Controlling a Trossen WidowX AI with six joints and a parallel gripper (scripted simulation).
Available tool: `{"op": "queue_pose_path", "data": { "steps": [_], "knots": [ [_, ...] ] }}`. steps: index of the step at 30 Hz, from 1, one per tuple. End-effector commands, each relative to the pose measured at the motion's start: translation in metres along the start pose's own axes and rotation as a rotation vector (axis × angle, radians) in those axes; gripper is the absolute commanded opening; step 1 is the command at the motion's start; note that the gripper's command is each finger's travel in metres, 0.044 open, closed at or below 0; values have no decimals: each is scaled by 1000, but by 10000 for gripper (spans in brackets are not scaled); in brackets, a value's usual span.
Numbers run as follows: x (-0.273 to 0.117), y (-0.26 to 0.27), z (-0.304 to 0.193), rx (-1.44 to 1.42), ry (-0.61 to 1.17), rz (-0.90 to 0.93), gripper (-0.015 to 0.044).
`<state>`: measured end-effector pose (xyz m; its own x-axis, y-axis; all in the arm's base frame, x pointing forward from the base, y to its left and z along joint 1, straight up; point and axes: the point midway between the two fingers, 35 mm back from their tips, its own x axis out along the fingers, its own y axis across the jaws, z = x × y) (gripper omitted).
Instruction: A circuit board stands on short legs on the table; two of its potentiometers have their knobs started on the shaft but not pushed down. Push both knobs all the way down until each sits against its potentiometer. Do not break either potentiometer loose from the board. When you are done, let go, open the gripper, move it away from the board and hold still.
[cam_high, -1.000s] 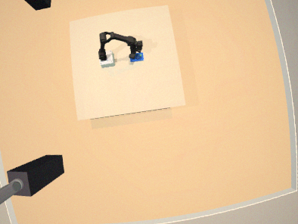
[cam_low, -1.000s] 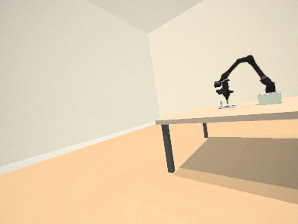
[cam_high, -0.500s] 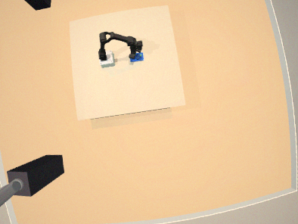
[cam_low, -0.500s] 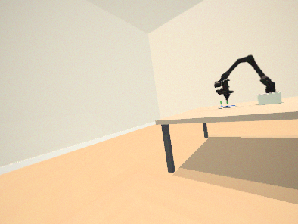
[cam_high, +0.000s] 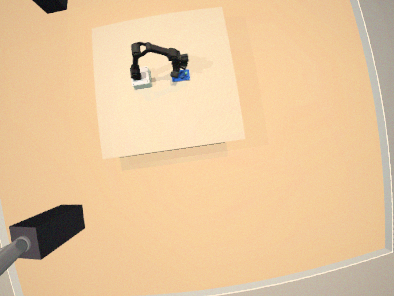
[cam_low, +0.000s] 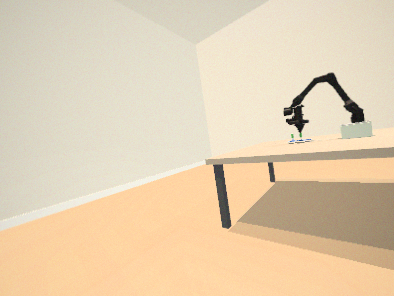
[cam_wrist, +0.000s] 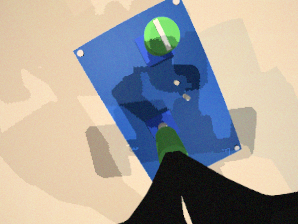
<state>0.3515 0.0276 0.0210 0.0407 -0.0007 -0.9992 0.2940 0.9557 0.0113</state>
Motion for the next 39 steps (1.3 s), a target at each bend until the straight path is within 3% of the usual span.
{"op": "queue_pose_path", "data": {
  "steps": [1, 39],
  "knots": [
    [13, 0, 1, -5, 5, -4, 0],
    [23, 0, 1, -5, 5, -4, 0]
  ]
}}
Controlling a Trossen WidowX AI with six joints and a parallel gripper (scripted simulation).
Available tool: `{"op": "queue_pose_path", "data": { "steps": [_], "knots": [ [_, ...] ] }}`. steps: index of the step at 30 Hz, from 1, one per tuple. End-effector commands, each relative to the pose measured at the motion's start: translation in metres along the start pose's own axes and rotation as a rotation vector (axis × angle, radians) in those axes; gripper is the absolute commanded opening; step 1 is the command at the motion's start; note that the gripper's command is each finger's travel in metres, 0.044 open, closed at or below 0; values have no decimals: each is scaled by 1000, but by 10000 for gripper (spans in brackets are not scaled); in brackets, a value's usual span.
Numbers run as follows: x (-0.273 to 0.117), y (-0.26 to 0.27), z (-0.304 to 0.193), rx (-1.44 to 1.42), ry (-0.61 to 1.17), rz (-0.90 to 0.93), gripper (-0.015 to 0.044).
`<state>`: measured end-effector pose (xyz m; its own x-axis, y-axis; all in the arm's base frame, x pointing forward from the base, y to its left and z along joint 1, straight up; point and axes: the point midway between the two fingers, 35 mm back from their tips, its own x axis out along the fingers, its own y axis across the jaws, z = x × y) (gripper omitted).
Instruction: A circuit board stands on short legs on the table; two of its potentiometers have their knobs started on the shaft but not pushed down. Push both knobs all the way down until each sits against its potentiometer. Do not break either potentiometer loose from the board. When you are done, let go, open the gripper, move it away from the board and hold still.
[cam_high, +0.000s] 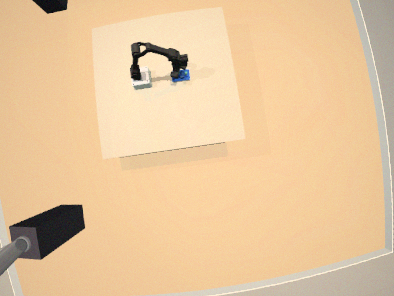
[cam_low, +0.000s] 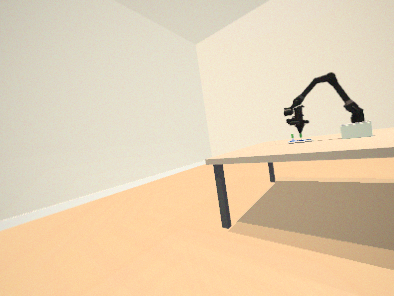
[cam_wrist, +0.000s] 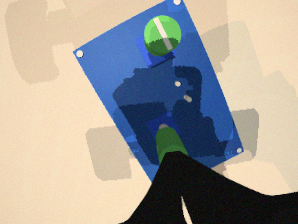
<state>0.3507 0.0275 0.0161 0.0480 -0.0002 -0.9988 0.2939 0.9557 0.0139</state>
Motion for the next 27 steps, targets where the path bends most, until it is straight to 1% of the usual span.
{"op": "queue_pose_path", "data": {
  "steps": [1, 27],
  "knots": [
    [19, 0, 1, -5, 12, -7, 0],
    [25, 0, 1, -5, 12, -7, 0]
  ]
}}
